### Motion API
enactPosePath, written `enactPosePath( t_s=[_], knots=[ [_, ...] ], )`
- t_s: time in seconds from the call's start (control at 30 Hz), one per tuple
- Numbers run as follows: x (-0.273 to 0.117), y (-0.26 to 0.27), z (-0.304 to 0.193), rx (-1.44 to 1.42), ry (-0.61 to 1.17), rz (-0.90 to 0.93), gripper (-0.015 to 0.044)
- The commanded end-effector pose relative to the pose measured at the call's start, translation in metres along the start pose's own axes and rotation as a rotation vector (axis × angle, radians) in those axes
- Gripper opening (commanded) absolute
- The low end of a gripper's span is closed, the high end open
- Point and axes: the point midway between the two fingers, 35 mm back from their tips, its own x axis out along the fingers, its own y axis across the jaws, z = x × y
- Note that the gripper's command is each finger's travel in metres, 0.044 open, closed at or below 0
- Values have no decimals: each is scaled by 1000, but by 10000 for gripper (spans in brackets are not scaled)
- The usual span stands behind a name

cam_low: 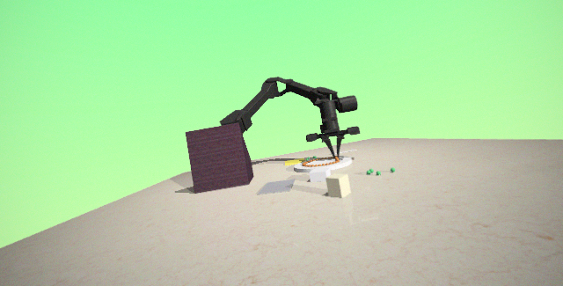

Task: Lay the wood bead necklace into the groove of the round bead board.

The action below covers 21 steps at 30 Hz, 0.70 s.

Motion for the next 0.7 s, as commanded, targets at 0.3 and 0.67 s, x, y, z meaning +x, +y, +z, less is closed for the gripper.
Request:
enactPosePath(
  t_s=[0.3,0.67],
  knots=[
    [0,0,0,-1,0,0,0],
    [-6,0,0,8,-4,-1,0]
  ],
)
